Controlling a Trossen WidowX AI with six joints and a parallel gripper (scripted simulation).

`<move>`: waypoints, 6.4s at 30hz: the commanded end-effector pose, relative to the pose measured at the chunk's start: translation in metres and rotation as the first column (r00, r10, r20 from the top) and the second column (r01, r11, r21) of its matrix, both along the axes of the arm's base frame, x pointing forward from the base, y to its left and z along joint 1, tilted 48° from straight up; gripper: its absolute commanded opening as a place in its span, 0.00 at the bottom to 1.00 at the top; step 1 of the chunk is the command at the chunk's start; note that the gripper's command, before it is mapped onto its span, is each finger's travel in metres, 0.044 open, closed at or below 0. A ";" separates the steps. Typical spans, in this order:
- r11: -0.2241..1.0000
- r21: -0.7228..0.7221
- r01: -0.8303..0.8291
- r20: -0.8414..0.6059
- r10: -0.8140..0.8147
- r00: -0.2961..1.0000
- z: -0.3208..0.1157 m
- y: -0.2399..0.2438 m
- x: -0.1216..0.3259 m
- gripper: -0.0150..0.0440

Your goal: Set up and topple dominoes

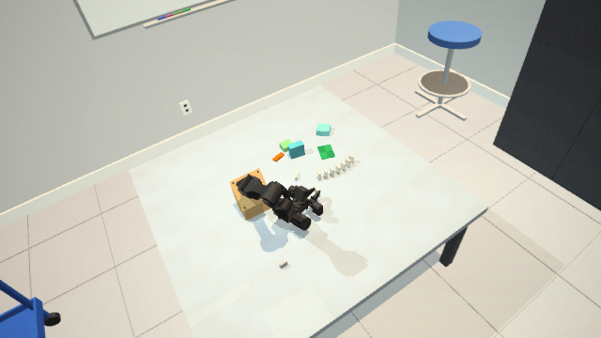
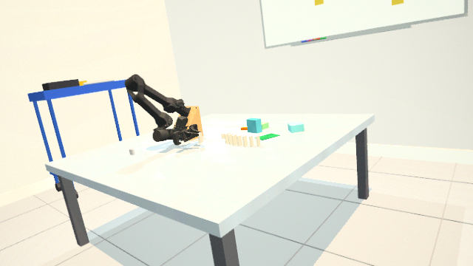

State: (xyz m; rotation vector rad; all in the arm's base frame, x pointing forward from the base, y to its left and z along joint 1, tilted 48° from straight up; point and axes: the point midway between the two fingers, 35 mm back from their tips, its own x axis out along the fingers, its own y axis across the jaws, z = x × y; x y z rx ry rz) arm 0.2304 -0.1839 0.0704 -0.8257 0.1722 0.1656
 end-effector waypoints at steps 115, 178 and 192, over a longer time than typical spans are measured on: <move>0.446 -0.675 0.588 -0.514 -0.856 0.060 -0.016 -0.004 0.029 1.00; 0.164 -0.386 0.908 -0.489 -0.871 -0.051 -0.007 0.167 0.094 0.44; 0.169 -0.383 0.908 -0.496 -0.867 -0.047 -0.057 0.116 0.097 0.44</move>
